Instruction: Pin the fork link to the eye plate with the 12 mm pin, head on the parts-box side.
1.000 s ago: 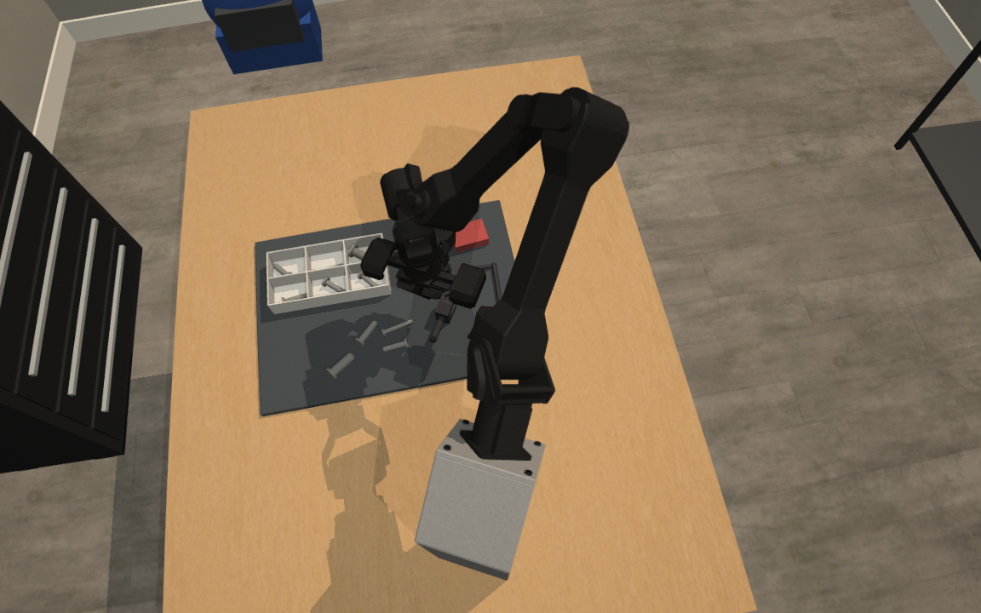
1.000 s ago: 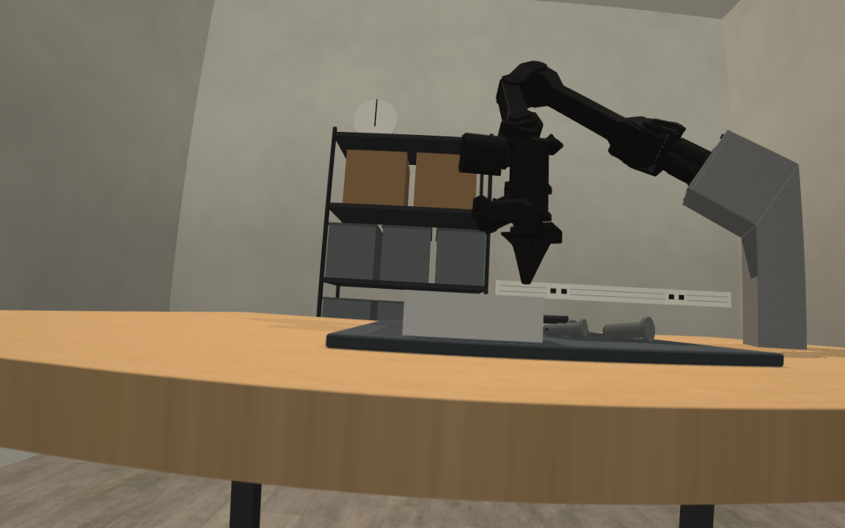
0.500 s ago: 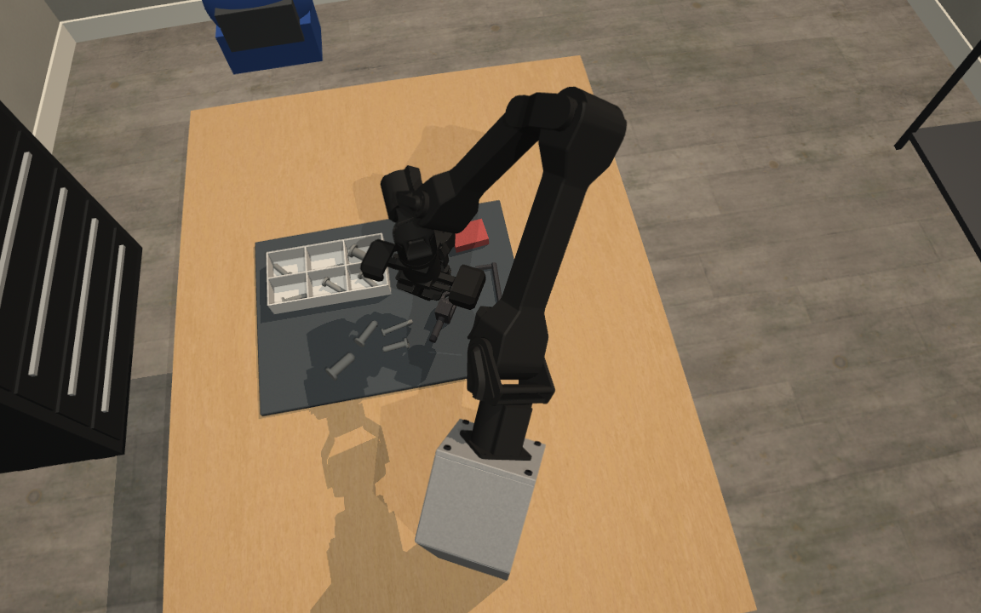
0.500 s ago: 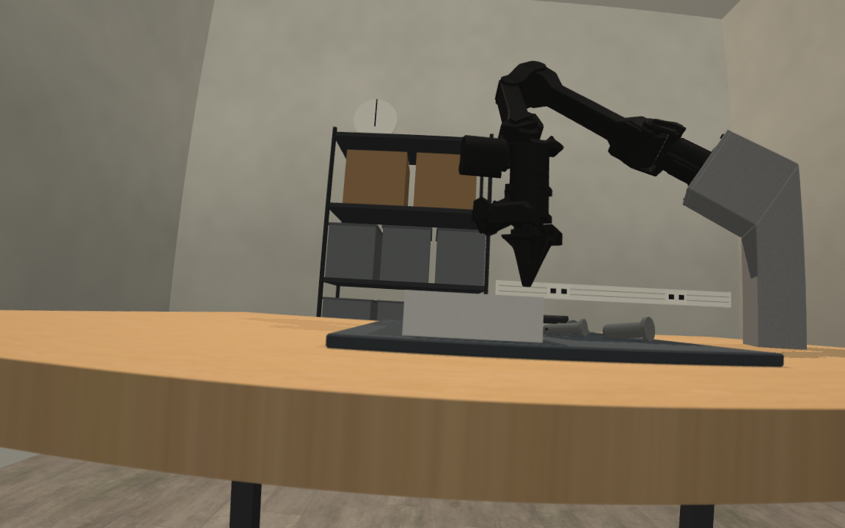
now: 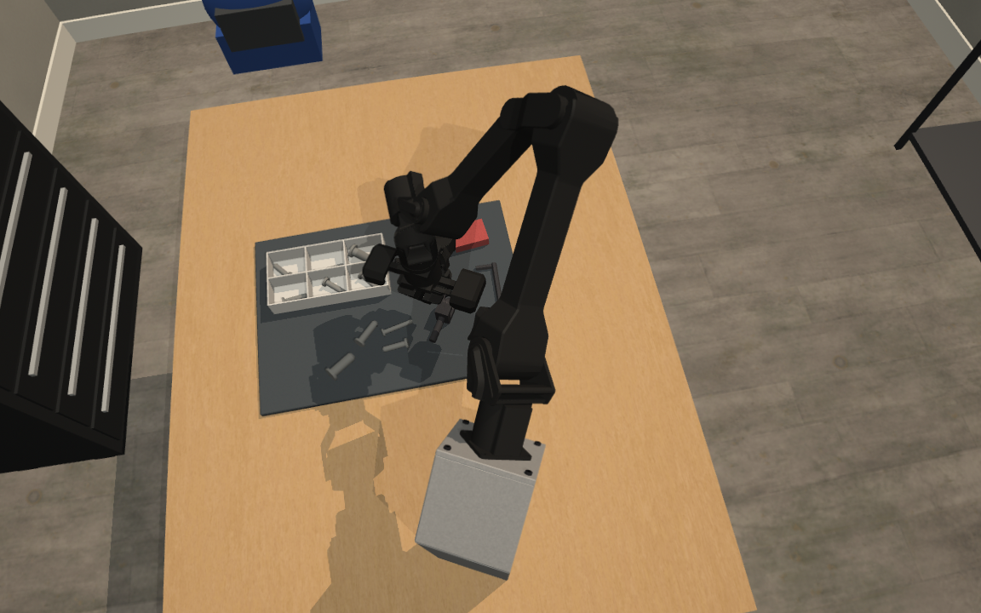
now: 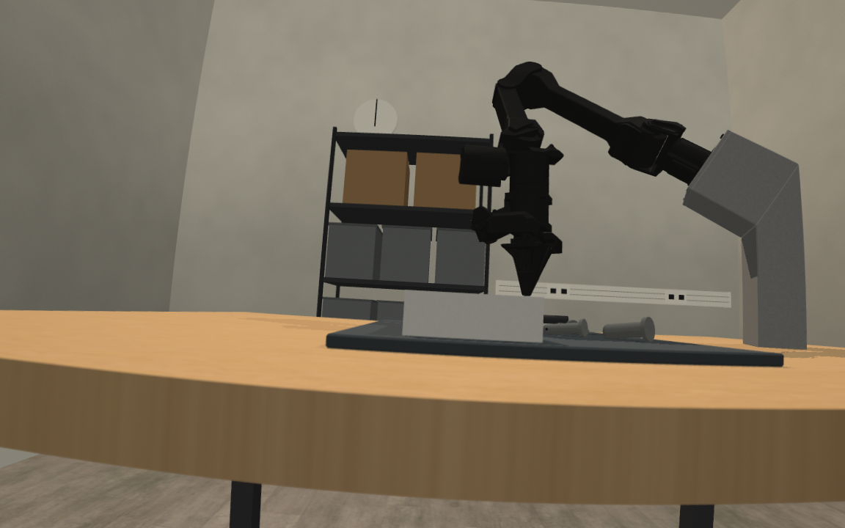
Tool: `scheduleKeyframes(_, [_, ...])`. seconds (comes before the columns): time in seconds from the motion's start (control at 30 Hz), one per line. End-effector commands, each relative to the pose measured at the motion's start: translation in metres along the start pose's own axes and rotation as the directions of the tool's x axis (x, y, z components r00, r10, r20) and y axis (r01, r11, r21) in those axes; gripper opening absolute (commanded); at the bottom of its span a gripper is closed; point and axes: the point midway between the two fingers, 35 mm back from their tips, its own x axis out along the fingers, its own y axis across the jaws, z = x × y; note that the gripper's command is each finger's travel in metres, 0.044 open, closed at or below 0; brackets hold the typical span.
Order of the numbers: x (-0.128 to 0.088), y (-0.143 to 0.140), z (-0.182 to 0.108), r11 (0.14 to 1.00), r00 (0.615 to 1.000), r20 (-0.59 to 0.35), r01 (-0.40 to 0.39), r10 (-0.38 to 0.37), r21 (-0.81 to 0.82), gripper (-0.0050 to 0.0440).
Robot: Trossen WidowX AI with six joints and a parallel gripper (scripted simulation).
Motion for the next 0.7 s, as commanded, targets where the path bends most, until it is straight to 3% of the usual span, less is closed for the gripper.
scheduleKeyframes(0.0, [0.004, 0.001, 0.004, 1.0, 1.0, 0.006, -0.004, 0.004, 0.006, -0.005])
scheduleKeyframes(0.67, [0.021, 0.001, 0.003, 1.0, 1.0, 0.006, -0.003, 0.003, 0.006, -0.005])
